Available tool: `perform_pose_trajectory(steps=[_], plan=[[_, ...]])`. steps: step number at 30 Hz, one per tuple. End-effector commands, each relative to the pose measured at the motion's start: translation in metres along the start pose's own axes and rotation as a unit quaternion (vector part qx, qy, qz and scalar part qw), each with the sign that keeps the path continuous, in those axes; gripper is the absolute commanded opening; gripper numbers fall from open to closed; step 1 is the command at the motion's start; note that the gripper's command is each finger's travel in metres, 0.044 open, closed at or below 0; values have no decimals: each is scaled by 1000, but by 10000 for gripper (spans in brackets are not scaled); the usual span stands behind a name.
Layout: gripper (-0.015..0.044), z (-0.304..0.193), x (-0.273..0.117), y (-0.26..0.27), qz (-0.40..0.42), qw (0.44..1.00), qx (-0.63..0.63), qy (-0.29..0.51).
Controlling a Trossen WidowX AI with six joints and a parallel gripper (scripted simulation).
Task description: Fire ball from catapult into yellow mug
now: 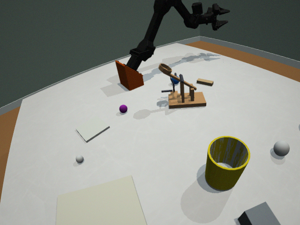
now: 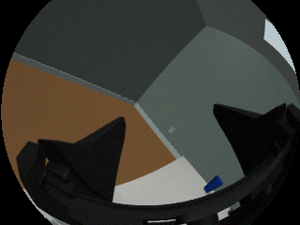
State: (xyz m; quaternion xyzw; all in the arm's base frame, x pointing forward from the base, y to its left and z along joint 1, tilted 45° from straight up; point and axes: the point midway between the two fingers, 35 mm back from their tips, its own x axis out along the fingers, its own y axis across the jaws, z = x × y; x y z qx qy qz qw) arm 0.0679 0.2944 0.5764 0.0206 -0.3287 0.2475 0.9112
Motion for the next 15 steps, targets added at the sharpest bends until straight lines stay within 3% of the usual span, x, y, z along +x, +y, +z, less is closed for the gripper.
perform_pose_trajectory(steps=[1, 15], plan=[[440, -21, 13, 11, 19, 997, -74, 1], [440, -108, 52, 21, 80, 959, -269, 47]])
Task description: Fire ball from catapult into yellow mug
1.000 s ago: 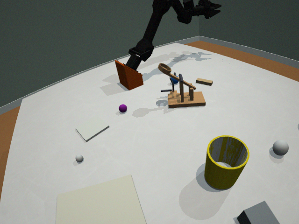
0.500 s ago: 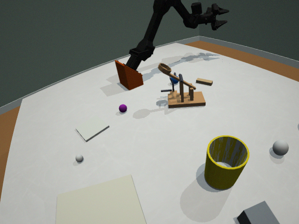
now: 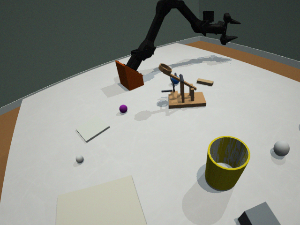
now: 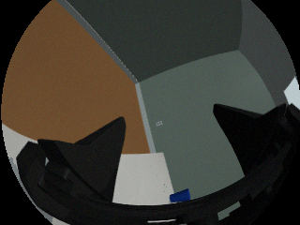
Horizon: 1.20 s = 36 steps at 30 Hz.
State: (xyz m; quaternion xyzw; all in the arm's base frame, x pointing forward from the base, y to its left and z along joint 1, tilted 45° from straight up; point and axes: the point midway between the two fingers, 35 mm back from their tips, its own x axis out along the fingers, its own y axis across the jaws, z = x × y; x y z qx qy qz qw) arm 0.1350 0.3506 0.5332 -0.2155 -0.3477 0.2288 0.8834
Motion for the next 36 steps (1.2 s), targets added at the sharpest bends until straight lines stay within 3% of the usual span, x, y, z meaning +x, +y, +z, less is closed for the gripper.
perform_pose_trajectory(steps=[1, 20, 36], plan=[[440, -29, 14, 9, 19, 998, -56, 21], [440, -185, 44, 37, 169, 946, -239, 140], [440, -337, 7, 24, 322, 861, -282, 276]])
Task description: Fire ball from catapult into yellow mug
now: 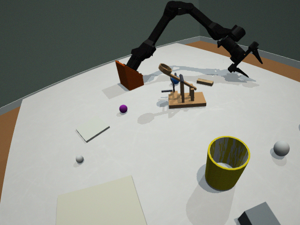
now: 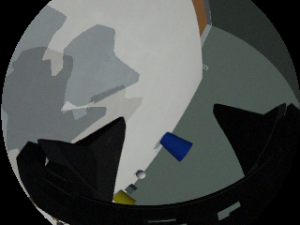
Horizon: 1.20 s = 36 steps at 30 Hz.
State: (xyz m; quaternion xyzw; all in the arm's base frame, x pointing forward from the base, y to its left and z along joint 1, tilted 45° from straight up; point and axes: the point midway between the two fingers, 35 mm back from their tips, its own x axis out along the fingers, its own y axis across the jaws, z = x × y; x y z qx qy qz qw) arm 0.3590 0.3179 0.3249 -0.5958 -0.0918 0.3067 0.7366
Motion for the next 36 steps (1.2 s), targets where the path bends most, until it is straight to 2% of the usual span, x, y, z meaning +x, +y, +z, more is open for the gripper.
perform_pose_trajectory(steps=[1, 17, 36], plan=[[440, -39, 9, 21, 55, 998, -4, 30], [440, -169, -5, 95, 248, 961, 50, 114], [440, -267, -84, 166, 424, 864, 232, 144]])
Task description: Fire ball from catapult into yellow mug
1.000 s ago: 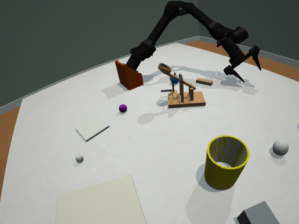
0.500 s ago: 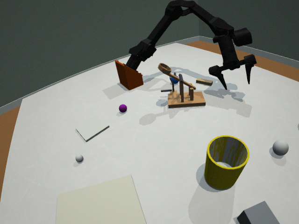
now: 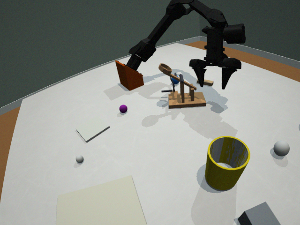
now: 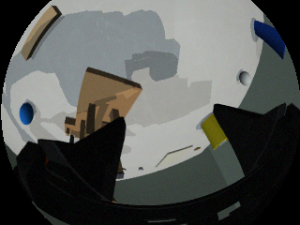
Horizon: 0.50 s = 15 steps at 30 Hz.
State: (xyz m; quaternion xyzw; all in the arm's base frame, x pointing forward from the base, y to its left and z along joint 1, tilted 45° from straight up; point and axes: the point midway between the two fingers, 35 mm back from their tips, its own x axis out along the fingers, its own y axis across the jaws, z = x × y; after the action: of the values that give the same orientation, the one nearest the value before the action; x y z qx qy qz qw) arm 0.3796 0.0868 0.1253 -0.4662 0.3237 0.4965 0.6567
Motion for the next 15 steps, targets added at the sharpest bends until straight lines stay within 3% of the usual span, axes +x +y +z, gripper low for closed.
perform_pose_trajectory(steps=[1, 15], plan=[[440, -25, -2, 15, 45, 998, 46, -13], [440, -78, -26, 59, 157, 959, 218, -86]])
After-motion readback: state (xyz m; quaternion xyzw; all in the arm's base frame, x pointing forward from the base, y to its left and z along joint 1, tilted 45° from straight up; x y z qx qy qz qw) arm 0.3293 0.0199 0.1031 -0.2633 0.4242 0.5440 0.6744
